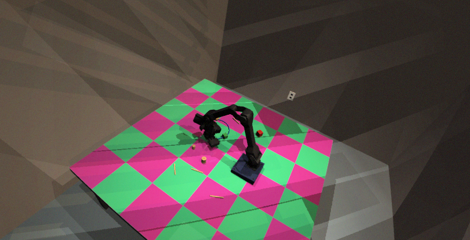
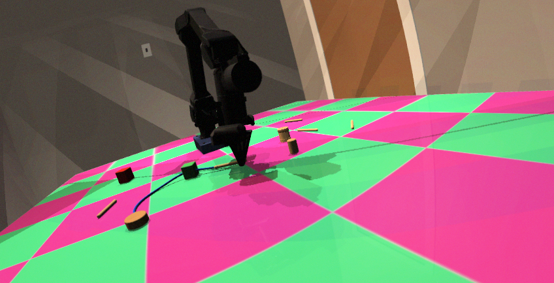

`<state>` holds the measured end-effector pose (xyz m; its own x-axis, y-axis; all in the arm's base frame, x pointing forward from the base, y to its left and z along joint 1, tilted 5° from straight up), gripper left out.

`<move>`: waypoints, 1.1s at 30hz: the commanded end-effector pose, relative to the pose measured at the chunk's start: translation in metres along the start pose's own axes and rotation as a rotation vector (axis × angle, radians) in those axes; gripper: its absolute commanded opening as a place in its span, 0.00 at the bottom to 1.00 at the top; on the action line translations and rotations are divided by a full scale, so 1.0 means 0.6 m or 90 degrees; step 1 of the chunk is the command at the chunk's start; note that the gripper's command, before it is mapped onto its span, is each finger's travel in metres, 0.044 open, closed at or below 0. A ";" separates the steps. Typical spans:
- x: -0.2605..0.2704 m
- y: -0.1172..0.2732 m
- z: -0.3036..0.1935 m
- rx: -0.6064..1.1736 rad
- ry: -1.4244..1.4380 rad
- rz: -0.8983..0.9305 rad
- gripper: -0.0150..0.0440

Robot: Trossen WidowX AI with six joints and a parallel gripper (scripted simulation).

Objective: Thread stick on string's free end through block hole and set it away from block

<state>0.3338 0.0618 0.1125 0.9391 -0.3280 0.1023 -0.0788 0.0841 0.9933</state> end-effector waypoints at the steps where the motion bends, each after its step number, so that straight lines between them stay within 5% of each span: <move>1: -0.003 -0.006 0.000 -0.001 -0.003 -0.004 0.25; 11: -0.003 -0.006 0.000 -0.001 -0.003 -0.004 0.25; 19: 0.002 0.017 0.001 0.000 0.000 0.001 0.61; 24: 0.004 0.130 0.014 0.000 -0.001 0.008 0.61; 28: 0.004 0.134 0.015 0.000 -0.001 0.008 0.61; 33: 0.005 0.127 0.013 0.007 -0.003 0.017 0.83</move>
<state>0.3280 0.0600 0.1919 0.9344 -0.3299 0.1345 -0.1138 0.0816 0.9901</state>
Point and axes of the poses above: the point midway between the two fingers, 35 mm back from their tips, its own y axis back along the fingers, its own x axis across the jaws, z = x × y, the point moved 8 cm from there along y, back along the fingers
